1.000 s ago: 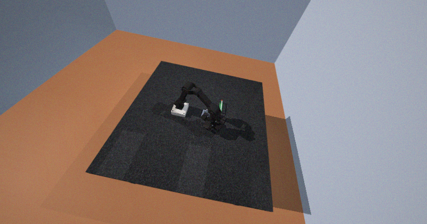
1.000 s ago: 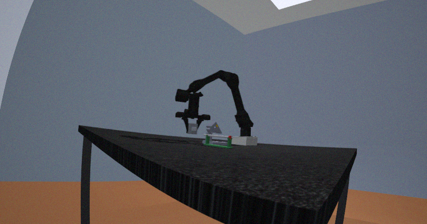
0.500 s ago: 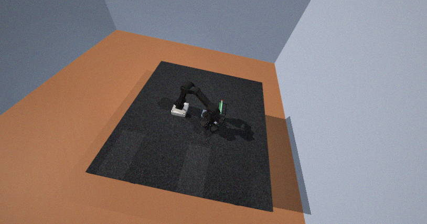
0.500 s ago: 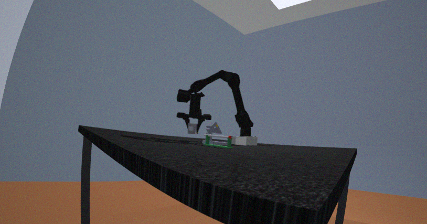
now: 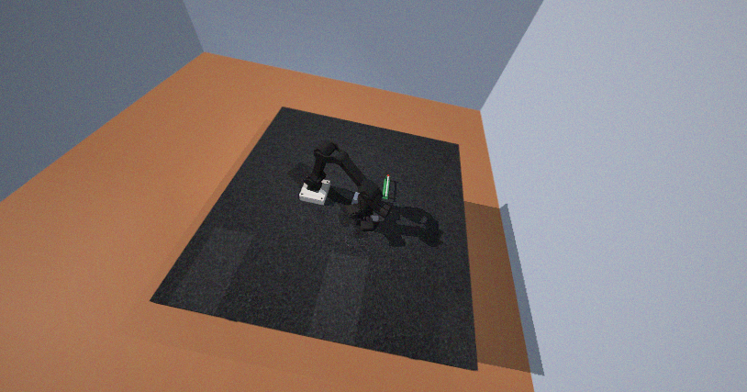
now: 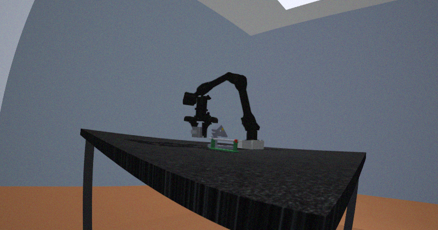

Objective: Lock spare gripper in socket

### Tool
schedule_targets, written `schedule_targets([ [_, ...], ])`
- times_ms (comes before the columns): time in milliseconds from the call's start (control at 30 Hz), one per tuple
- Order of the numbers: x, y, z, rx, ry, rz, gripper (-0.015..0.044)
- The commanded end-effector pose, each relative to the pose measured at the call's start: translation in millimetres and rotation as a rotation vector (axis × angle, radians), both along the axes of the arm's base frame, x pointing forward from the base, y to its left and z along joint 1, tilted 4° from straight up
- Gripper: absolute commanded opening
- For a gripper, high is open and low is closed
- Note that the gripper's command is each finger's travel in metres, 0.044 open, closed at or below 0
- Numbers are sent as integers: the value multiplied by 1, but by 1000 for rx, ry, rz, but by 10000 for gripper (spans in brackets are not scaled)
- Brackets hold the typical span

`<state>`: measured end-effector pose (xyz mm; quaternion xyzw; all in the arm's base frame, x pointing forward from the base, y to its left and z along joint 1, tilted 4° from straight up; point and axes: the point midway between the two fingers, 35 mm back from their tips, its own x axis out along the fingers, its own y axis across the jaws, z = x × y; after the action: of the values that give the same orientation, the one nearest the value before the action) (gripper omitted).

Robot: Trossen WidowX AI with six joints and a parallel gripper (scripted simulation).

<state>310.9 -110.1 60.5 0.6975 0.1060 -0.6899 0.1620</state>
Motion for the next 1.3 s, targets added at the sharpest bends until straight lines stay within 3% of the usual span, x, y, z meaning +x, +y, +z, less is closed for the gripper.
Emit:
schedule_targets([
  [0, -1, 0, 5, 1, -27, -112, 0],
  [1133, -1, -4, -43, 2, -30, -150, 0],
  [1267, -3, -4, -40, 0, -22, -150, 105],
])
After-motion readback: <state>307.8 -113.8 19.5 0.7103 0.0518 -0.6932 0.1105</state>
